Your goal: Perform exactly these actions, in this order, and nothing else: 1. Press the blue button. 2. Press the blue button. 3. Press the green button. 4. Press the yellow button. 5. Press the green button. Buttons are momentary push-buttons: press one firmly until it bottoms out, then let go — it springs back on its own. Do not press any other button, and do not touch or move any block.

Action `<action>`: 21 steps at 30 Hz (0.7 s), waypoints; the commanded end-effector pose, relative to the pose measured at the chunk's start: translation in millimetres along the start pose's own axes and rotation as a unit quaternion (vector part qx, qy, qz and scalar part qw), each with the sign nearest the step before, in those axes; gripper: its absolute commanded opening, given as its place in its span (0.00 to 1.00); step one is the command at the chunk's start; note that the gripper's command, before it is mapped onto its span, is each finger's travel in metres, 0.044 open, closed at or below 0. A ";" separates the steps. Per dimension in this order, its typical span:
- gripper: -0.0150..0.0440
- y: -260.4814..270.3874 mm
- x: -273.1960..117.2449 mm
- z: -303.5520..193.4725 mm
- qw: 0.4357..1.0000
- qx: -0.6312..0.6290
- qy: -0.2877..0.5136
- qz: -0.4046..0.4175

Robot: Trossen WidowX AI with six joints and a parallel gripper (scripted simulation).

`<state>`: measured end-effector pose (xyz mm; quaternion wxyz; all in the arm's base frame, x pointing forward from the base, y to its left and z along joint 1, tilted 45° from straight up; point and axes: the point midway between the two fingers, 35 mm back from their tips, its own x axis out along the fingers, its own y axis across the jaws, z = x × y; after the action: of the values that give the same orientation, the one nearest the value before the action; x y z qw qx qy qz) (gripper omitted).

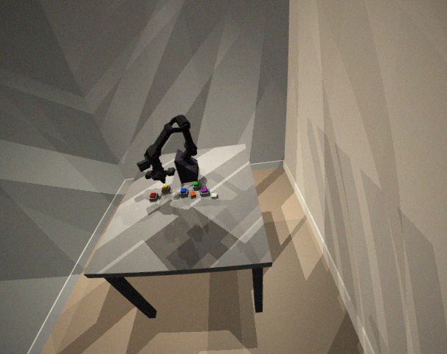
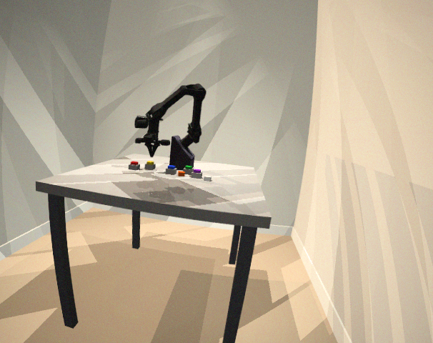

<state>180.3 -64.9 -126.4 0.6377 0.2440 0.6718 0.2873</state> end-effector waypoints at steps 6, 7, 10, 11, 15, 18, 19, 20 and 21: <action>0.29 -2.6 10.6 3.3 1.000 0.001 -0.010 -0.005; 0.29 -2.6 12.3 3.3 1.000 0.001 -0.010 -0.005; 0.29 -2.6 17.2 3.4 1.000 0.001 -0.010 -0.004; 0.29 -2.5 18.9 3.5 1.000 0.001 -0.010 -0.004; 0.29 -2.4 25.4 3.4 1.000 0.001 -0.010 -0.004; 0.29 -2.2 30.3 3.3 1.000 0.000 -0.010 -0.004; 0.29 -2.1 31.6 3.3 1.000 0.000 -0.010 -0.004; 0.29 -2.0 32.4 3.2 1.000 0.000 -0.010 -0.004; 0.29 -2.0 32.6 3.2 1.000 0.000 -0.010 -0.004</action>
<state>182.9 -46.7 -149.6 0.6469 0.2406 0.6663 0.2822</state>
